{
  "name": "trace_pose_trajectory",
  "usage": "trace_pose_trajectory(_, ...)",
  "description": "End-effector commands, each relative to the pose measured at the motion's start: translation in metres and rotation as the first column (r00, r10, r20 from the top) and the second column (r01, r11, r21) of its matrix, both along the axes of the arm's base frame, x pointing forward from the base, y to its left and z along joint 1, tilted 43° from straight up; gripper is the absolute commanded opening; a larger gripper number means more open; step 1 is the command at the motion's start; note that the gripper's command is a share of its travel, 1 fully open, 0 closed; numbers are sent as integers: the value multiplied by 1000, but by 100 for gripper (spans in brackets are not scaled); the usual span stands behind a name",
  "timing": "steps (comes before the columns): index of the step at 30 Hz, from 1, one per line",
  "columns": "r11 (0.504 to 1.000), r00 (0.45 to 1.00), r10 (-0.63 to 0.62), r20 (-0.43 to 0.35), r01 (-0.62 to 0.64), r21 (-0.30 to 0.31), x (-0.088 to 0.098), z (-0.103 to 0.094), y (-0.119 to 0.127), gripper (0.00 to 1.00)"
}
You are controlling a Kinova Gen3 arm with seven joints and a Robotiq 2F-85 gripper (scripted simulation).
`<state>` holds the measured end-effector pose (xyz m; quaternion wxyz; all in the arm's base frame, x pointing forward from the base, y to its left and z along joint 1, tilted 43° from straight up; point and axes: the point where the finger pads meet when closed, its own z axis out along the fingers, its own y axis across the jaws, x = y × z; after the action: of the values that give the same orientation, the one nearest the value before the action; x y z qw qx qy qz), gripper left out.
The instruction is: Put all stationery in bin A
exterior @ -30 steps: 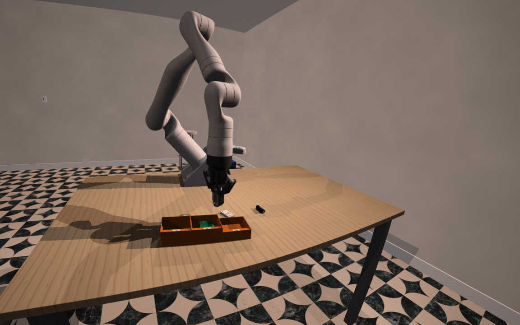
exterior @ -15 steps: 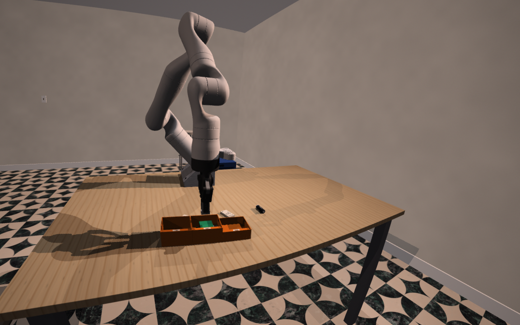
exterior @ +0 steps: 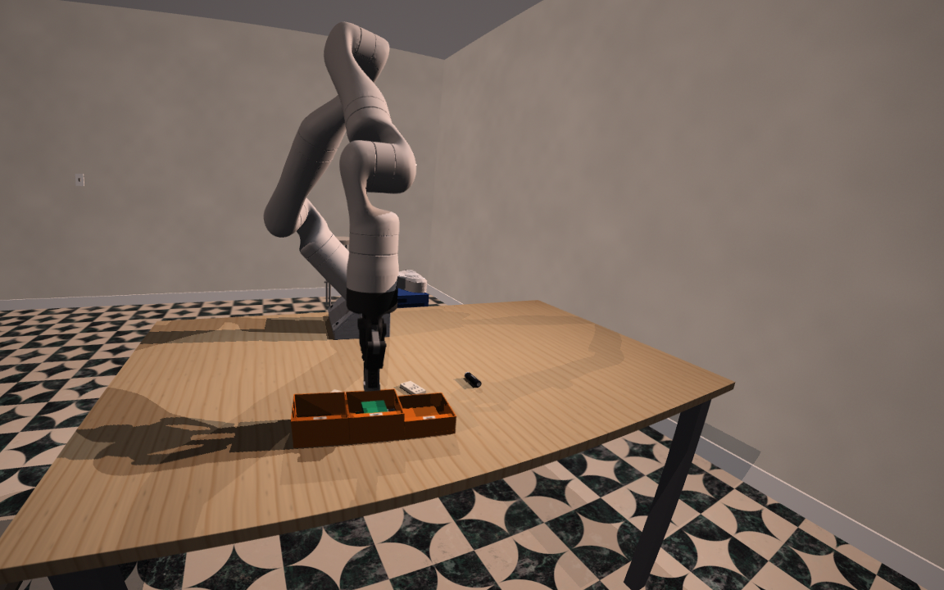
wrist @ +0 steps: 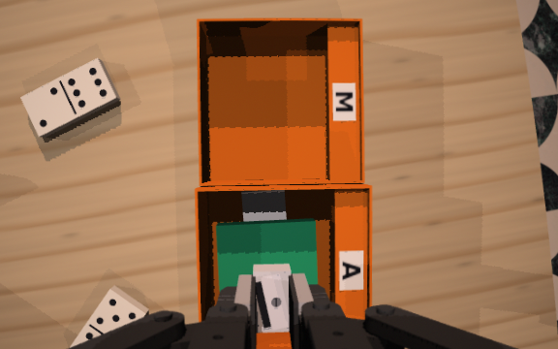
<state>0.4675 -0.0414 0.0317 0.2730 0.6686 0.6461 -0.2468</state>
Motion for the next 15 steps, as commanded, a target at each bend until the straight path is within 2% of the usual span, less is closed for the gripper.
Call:
trace_pose_trajectory(1,1000,1000,-1,4,1,2,-1,-3,2,10)
trace_pose_trajectory(14,1000,1000,1,0,-1,1,-1,-2,2,10)
trace_pose_trajectory(15,1000,1000,-2,3,2,4,-2,-6,1,10)
